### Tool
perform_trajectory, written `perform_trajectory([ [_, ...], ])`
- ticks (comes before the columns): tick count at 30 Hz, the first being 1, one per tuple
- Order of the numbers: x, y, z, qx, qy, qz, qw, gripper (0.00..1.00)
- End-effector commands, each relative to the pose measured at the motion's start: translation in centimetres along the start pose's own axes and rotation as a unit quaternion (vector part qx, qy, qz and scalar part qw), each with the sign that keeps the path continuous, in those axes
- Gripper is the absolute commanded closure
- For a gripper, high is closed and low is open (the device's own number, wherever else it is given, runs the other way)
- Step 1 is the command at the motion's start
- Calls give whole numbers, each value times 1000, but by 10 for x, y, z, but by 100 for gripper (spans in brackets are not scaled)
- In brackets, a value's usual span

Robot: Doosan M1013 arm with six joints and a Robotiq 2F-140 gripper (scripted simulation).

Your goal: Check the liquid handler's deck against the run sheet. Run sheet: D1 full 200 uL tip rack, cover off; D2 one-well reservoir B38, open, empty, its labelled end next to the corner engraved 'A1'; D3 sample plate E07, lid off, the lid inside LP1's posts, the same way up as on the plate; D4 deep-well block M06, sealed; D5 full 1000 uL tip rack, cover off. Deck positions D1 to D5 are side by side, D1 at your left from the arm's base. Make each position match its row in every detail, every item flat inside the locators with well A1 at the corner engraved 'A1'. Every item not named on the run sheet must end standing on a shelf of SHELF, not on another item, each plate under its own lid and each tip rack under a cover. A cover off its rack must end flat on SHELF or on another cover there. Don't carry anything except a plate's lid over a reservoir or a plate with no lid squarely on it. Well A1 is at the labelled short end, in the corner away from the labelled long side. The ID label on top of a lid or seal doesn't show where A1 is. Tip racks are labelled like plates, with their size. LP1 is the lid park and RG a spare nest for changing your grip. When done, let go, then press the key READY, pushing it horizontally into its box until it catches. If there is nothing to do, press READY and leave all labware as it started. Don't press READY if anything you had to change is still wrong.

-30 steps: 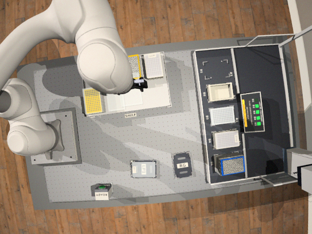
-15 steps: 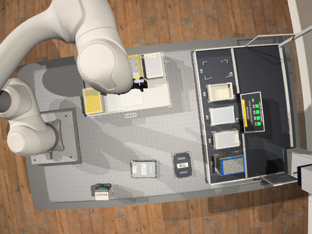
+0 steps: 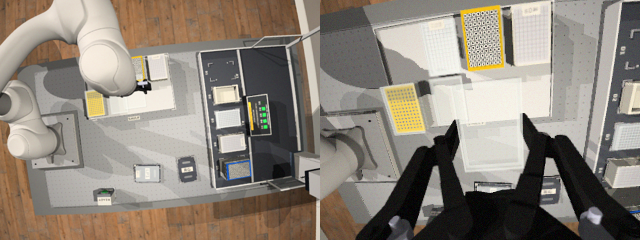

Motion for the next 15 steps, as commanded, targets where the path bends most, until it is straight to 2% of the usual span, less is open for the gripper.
perform_trajectory([
  [1,0,-1,0,1,0,0,1000,90],
  [6,0,-1,0,1,0,0,1000,90],
  [15,0,11,0,1,0,0,1000,90],
])
Point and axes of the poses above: the point where the finger pads meet when closed, its own y axis out along the fingers, its own z axis across the jaws, x = y × z, the point moved 2 cm from there along -y, back along the fingers, and after that the axes turned 9 degrees about -y, right-handed, at the moved point
